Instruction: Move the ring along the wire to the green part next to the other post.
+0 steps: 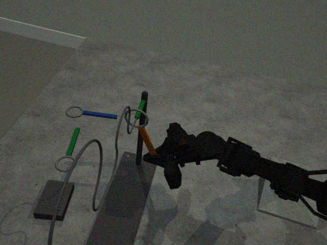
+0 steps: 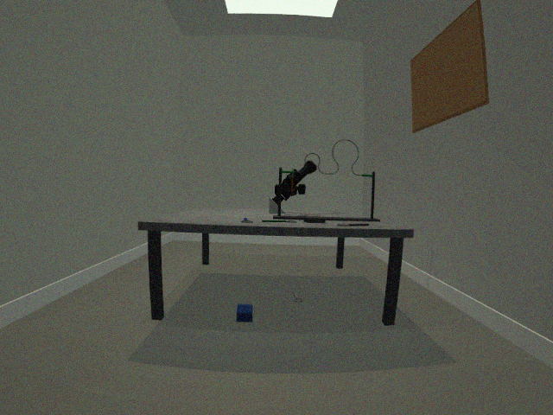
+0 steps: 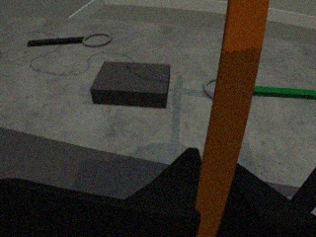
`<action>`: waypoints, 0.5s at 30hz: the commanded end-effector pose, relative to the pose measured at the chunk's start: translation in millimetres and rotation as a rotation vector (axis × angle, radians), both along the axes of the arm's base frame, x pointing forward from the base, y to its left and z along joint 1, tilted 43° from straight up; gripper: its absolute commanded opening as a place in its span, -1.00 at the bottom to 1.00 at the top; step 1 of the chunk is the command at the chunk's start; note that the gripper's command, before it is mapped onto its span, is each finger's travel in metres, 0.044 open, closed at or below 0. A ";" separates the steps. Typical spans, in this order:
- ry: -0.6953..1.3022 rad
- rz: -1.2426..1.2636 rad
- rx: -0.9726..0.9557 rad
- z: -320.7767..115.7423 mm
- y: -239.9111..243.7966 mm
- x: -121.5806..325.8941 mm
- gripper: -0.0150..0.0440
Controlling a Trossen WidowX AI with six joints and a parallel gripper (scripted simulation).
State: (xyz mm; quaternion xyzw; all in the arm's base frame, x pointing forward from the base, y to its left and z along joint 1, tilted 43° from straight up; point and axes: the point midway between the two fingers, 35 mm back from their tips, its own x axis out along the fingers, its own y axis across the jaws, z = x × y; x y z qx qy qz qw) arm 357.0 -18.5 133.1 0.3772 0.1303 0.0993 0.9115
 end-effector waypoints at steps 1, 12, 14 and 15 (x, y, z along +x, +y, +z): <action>-0.003 0.000 -0.004 -2.3 -3.3 -0.3 -1.00; -0.004 -0.001 -0.005 -10.0 -11.4 -0.7 -1.00; -0.004 -0.001 -0.005 -11.4 -12.9 -0.7 -1.00; -0.004 -0.001 -0.005 -11.9 -13.4 -0.8 -1.00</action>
